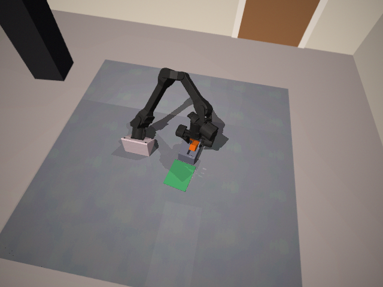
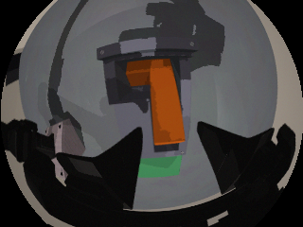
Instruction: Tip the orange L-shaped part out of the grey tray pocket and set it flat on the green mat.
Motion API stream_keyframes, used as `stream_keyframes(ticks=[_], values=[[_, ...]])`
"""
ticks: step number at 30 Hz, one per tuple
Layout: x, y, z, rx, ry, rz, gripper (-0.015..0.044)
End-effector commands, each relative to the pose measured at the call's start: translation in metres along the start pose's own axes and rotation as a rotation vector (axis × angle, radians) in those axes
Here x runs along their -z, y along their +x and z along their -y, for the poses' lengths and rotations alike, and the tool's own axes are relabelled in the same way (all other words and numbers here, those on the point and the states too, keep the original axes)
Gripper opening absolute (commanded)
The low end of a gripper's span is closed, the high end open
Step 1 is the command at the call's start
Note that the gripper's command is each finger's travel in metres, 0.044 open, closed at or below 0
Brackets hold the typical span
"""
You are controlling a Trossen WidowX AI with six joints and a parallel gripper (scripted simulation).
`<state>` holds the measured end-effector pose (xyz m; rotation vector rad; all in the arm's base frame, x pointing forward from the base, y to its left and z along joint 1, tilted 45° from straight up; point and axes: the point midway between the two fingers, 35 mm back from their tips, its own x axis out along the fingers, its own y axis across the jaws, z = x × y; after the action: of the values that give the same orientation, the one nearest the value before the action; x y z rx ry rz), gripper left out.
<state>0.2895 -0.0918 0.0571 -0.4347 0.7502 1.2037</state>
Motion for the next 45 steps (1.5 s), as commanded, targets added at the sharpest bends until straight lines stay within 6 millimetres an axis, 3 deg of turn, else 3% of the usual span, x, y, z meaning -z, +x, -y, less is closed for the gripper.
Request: stream_keyframes(ticks=[1,12,18,27,30,45], values=[[0.0,0.008,-0.001,0.001,0.008,0.005,0.028],[-0.001,0.022,-0.002,0.001,0.007,0.007,0.028],[-0.001,0.018,-0.001,-0.002,0.0,0.002,0.0122],[-0.001,0.018,-0.001,-0.002,0.0,0.002,0.0062],[-0.001,0.018,-0.001,-0.002,0.0,0.002,0.0],[0.0,0.005,-0.001,0.0,0.004,0.004,0.0]])
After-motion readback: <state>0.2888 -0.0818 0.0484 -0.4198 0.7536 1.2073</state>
